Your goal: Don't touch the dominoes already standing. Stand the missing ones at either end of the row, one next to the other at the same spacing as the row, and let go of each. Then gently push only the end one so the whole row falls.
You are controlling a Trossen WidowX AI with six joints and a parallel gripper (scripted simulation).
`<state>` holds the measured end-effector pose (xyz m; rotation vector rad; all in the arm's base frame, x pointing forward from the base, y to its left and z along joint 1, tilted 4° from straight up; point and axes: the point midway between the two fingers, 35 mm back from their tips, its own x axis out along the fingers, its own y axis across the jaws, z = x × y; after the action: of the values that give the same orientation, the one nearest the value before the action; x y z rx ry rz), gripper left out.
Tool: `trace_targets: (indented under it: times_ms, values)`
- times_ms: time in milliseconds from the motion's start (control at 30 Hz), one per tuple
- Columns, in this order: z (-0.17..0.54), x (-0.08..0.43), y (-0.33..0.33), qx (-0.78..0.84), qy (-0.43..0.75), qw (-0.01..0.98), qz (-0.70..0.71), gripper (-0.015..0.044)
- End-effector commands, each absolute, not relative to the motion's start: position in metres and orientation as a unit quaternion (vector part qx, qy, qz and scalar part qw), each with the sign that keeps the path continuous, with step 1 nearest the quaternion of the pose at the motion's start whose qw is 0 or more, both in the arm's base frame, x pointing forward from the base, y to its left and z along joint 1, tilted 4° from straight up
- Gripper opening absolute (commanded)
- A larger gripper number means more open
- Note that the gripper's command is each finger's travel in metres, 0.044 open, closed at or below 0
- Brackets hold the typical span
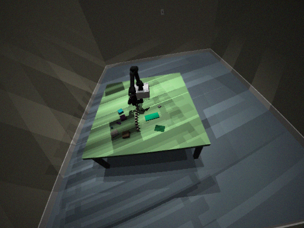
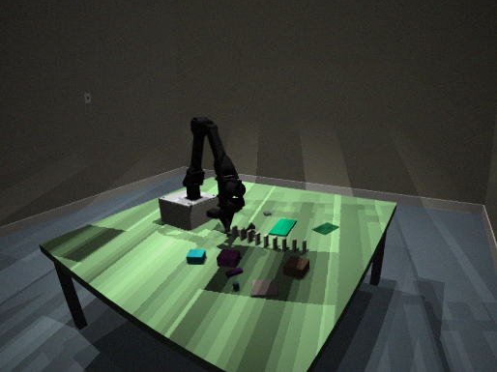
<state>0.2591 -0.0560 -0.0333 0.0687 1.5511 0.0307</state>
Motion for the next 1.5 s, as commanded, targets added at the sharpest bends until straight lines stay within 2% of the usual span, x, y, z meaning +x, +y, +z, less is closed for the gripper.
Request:
trace_targets:
  times_ms: [0, 367, 800, 933, 1200, 1433, 1467]
  values:
    - [-0.046, 0.257, -0.054, 0.034, 0.698, 0.715, 0.013, 0.0107]
    - [-0.046, 0.257, -0.054, 0.034, 0.698, 0.715, 0.013, 0.0107]
    - [-0.046, 0.257, -0.054, 0.034, 0.698, 0.715, 0.013, 0.0440]
    - [-0.037, 0.259, -0.055, 0.033, 0.698, 0.715, 0.013, 0.0440]
    - [0.081, 0.255, -0.063, 0.031, 0.699, 0.714, 0.014, 0.0440]
    - [0.083, 0.254, -0.063, 0.031, 0.699, 0.714, 0.014, 0.0440]
    - [0.083, 0.254, -0.063, 0.025, 0.699, 0.715, 0.019, 0.0414]
